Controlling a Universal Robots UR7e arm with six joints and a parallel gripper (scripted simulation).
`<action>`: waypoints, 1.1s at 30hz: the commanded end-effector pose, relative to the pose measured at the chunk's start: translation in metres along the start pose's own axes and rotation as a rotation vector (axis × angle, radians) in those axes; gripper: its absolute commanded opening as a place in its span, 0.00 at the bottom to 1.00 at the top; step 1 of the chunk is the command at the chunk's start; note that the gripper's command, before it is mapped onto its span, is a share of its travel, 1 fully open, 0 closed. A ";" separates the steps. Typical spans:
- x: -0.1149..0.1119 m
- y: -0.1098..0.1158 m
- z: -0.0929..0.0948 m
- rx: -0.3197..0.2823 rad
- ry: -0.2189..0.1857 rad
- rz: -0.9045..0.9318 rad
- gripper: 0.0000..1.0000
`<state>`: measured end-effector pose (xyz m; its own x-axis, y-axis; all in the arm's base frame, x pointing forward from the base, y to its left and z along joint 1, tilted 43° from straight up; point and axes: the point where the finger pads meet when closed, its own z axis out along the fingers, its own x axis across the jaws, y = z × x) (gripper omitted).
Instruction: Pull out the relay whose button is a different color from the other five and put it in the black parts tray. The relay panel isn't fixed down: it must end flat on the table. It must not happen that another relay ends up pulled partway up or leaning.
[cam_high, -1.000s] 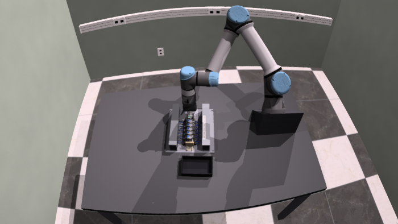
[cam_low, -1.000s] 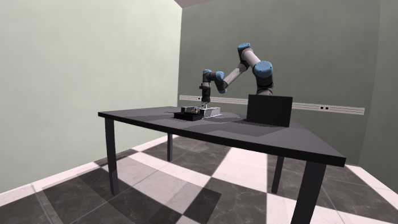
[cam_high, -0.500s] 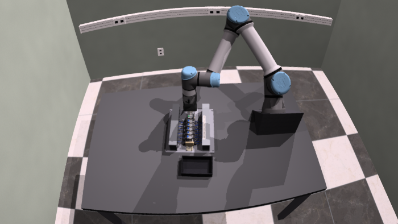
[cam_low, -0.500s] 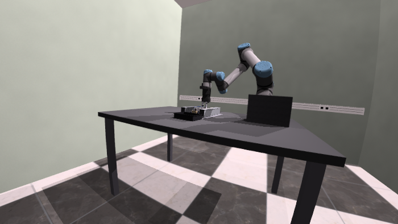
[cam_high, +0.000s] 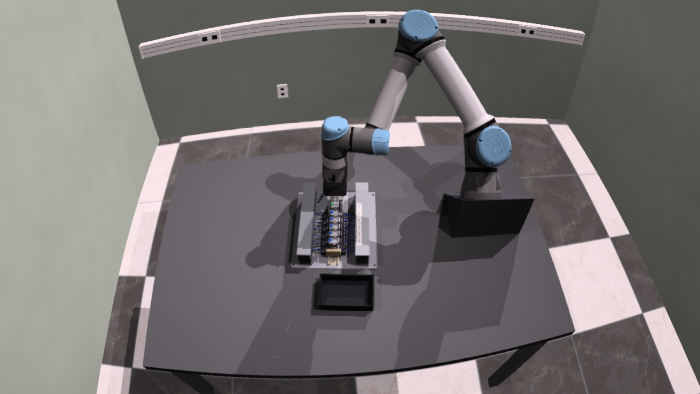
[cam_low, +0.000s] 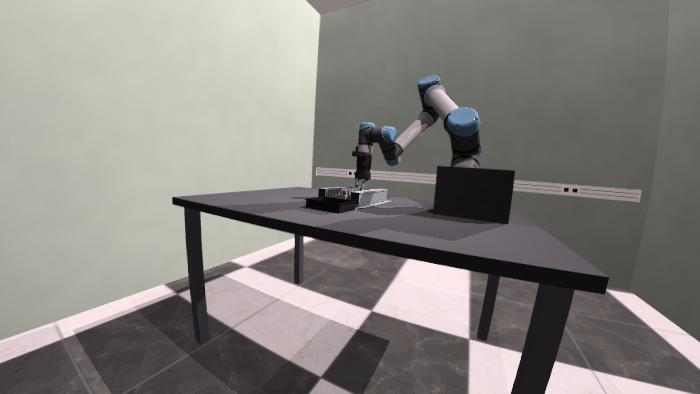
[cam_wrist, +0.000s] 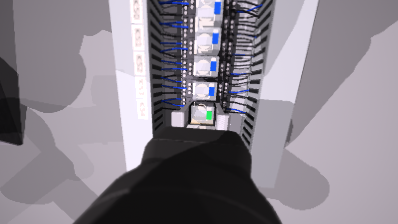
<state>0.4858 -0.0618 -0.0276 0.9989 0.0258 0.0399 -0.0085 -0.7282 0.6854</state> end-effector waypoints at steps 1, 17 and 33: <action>0.000 0.000 -0.001 0.000 0.012 0.001 0.00; 0.000 0.000 -0.001 0.000 0.035 0.001 0.00; -0.001 0.000 -0.001 0.000 0.059 0.001 0.00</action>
<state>0.4843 -0.0616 -0.0274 0.9952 0.0609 0.0768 -0.0083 -0.7282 0.6854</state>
